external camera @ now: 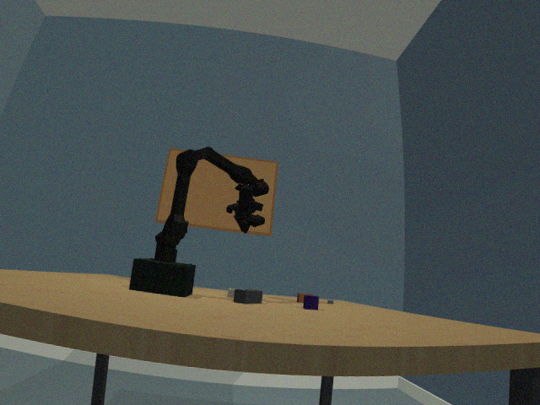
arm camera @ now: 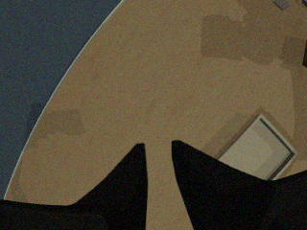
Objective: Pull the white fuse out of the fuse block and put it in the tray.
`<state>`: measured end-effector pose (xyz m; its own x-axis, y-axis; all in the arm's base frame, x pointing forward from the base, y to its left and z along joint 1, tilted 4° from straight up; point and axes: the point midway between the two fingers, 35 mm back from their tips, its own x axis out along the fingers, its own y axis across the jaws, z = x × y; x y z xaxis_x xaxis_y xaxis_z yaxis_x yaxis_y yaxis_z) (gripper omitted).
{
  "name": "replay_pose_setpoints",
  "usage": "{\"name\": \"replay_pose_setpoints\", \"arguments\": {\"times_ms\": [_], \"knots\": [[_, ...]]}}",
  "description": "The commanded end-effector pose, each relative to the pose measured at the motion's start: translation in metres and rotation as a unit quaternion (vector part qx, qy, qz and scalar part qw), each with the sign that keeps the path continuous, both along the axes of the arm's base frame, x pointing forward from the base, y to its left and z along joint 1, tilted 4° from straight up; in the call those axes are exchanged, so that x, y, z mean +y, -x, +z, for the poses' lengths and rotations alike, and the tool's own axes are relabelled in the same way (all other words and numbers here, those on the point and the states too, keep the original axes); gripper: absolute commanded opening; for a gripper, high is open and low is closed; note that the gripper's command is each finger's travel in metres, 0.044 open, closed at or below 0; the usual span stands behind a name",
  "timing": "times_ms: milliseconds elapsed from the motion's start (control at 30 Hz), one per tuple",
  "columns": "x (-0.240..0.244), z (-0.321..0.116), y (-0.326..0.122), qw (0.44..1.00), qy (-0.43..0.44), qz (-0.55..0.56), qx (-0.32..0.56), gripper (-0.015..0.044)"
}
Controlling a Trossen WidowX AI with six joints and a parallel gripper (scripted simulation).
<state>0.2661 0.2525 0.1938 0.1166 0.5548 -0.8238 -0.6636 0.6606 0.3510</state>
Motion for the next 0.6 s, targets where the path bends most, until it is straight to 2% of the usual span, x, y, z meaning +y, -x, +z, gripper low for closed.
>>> {"name": "replay_pose_setpoints", "arguments": {"times_ms": [0,267,567], "knots": [[-0.052,-0.034,-0.035,0.992,0.043,-0.119,0.028,0.0068],[-0.164,-0.095,-0.063,0.929,0.119,-0.338,0.089,0.0068],[-0.288,-0.155,-0.039,0.805,0.191,-0.537,0.165,0.0068]]}}
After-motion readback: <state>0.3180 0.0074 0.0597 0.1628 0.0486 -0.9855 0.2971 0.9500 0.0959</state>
